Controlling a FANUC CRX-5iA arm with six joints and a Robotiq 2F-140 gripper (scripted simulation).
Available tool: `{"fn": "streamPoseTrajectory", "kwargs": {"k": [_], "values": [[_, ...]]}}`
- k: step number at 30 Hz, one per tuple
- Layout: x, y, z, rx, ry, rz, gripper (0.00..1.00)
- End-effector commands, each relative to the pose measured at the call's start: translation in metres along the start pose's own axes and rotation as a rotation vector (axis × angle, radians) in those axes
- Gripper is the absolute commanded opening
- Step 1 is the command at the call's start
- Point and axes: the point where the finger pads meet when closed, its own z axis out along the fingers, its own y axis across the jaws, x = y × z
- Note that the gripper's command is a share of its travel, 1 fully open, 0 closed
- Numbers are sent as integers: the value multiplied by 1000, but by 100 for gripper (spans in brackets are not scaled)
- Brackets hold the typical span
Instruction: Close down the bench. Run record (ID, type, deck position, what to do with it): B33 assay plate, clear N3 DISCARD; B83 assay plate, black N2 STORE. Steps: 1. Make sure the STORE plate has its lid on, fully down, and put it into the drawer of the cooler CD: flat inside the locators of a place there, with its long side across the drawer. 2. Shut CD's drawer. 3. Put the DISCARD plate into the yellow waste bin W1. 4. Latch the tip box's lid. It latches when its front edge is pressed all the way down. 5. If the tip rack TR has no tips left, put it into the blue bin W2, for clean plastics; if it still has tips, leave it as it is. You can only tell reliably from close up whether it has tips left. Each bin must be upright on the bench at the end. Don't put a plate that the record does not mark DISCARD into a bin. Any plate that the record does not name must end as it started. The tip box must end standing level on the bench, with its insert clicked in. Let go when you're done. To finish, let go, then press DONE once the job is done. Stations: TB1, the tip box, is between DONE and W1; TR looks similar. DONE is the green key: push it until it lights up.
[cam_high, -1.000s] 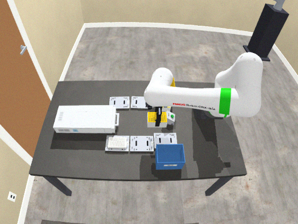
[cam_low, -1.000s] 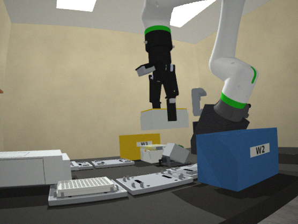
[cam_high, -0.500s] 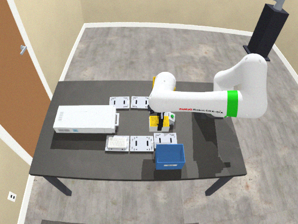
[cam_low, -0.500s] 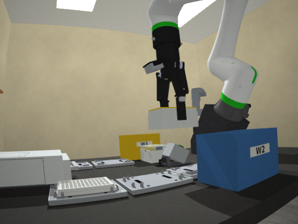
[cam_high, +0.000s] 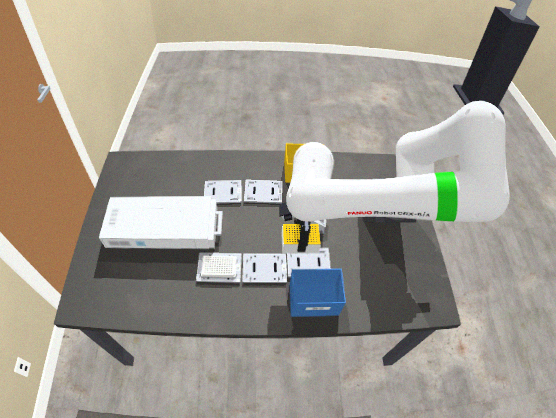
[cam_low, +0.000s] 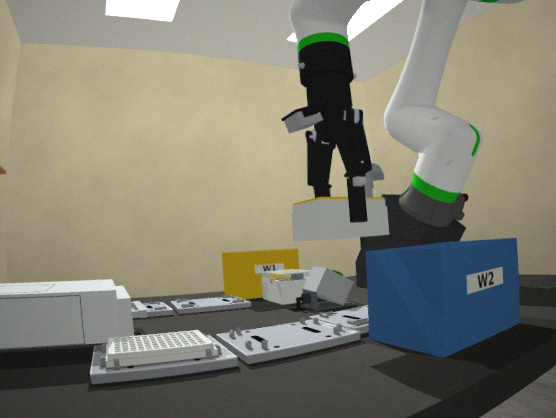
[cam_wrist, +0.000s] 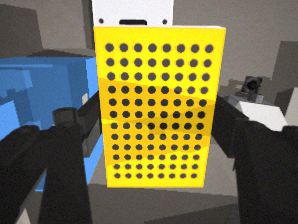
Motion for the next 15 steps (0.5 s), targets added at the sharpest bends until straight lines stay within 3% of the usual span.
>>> {"fn": "streamPoseTrajectory", "kwargs": {"k": [1, 15], "values": [[-3, -11, -1, -1, 2, 0, 10], [-14, -41, -1, -1, 2, 0, 10]]}}
